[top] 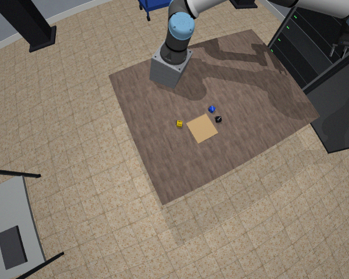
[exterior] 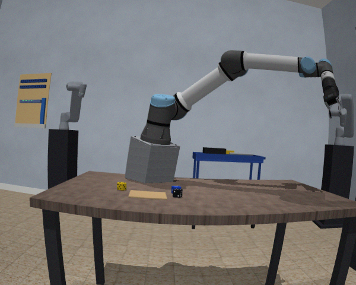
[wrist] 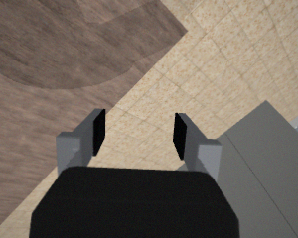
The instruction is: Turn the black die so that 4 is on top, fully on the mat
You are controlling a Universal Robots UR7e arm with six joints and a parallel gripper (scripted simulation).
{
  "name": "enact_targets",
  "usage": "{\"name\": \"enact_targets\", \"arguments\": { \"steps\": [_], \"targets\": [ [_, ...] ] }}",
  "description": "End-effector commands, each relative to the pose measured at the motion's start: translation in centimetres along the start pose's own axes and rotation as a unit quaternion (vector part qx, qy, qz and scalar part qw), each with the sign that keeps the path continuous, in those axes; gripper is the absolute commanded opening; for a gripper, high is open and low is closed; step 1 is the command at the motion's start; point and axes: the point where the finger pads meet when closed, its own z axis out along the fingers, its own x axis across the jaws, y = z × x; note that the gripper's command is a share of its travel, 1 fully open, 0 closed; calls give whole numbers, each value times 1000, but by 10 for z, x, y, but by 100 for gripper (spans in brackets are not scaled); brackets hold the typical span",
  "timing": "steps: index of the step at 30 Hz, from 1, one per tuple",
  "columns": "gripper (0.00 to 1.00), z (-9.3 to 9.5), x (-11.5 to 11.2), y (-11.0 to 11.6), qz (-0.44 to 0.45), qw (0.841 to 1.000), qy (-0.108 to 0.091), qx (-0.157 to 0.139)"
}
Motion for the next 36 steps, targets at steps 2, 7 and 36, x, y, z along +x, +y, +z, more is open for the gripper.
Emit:
{"name": "enact_targets", "arguments": {
  "steps": [2,7,36],
  "targets": [
    [100,0,1,2,2,1000,0,0],
    [100,6,1,7,11,1000,-4,0],
    [100,160,-17,157,244,964,-103,-27]
  ]
}}
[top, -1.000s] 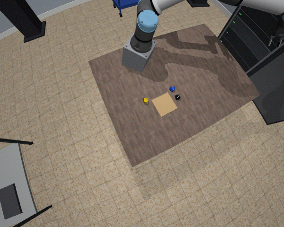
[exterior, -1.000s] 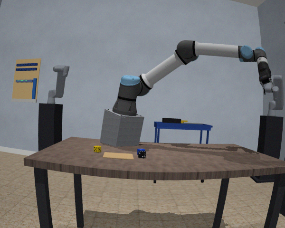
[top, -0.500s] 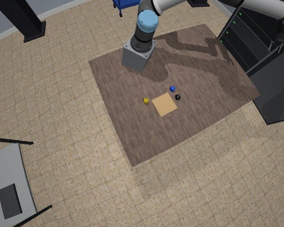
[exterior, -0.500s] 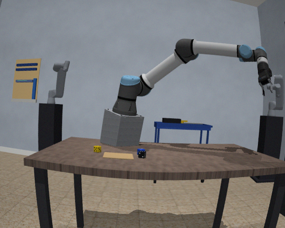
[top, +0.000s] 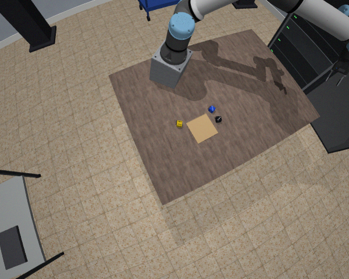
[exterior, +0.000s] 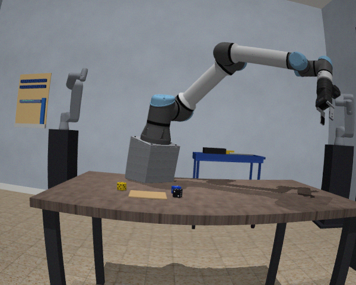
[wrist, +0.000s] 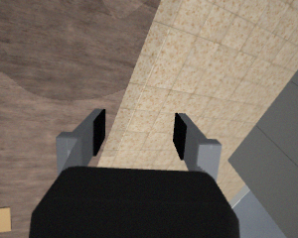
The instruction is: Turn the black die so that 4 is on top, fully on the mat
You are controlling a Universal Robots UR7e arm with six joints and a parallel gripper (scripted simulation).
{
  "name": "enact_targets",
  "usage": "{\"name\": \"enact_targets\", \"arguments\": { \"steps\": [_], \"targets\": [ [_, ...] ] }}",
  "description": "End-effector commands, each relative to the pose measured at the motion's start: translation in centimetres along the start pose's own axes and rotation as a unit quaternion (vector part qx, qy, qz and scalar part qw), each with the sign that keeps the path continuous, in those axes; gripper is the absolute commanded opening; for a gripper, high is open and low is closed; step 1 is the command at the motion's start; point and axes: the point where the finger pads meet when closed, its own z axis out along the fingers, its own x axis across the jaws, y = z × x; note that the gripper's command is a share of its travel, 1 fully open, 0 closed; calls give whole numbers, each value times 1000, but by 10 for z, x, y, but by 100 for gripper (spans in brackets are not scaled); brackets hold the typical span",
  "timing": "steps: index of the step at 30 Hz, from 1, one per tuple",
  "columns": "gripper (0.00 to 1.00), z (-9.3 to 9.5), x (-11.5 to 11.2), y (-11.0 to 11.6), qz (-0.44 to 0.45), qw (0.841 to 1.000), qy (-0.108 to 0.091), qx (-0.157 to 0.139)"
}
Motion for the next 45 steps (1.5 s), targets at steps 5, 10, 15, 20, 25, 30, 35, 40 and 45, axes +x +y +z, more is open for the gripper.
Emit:
{"name": "enact_targets", "arguments": {
  "steps": [5,10,15,20,25,30,35,40,45],
  "targets": [
    [100,74,17,78,128,991,-44,-10],
    [100,105,19,114,183,981,-64,-19],
    [100,140,17,158,249,964,-87,-30],
    [100,162,13,189,295,949,-101,-38],
    [100,194,3,235,363,922,-122,-50],
    [100,214,-7,267,409,901,-136,-59],
    [100,240,-24,313,474,864,-153,-73],
    [100,258,-41,347,523,832,-166,-84],
    [100,271,-56,373,561,804,-175,-92]
  ]
}}
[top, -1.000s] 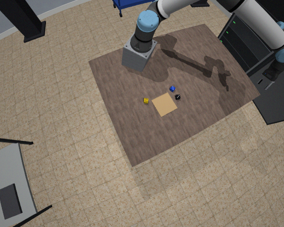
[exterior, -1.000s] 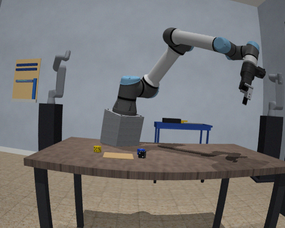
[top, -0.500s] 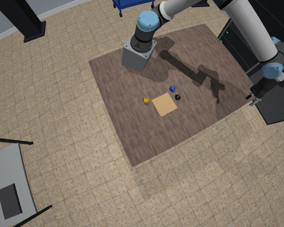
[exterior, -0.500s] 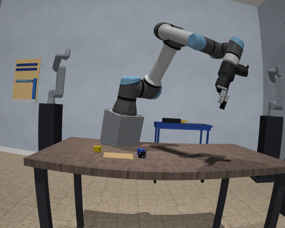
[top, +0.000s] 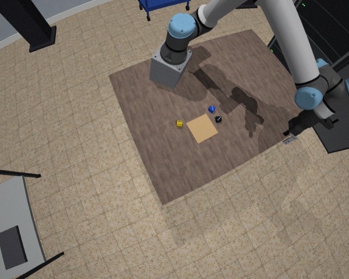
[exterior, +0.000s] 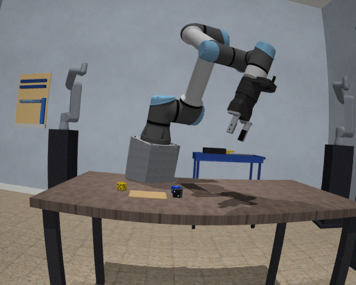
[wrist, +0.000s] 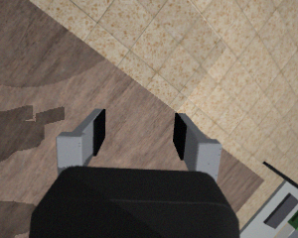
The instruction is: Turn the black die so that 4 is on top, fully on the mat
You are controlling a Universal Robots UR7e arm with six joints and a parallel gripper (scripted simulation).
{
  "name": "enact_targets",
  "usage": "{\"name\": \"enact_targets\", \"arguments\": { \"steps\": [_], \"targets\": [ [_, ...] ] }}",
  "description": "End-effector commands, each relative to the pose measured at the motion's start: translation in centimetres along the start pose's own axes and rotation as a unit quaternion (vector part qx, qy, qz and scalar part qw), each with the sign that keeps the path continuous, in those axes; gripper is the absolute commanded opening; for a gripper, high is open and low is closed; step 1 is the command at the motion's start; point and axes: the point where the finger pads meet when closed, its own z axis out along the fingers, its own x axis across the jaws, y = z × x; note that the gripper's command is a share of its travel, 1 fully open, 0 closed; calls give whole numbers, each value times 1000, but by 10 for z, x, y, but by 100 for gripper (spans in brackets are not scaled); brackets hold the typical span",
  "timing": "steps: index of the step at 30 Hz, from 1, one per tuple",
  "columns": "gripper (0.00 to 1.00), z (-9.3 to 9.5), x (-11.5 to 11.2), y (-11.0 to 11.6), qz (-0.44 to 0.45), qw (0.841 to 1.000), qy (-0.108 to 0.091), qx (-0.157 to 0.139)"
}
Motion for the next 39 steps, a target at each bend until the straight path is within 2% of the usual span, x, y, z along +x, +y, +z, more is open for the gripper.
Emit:
{"name": "enact_targets", "arguments": {
  "steps": [1,3,9,15,17,18,20,25,32,35,37,38,39],
  "targets": [
    [100,16,22,19,54,998,-14,1],
    [100,34,42,42,105,994,-26,-8],
    [100,58,67,78,180,983,-42,-20],
    [100,82,90,119,261,963,-58,-34],
    [100,82,90,119,261,963,-58,-34],
    [100,86,93,126,274,959,-61,-36],
    [100,99,103,150,319,944,-70,-43],
    [100,114,114,182,378,921,-81,-53],
    [100,136,124,231,466,877,-97,-67],
    [100,138,124,236,474,872,-98,-69],
    [100,147,126,261,518,845,-106,-75],
    [100,147,126,262,519,845,-106,-76],
    [100,151,127,272,537,833,-109,-78]
  ]
}}
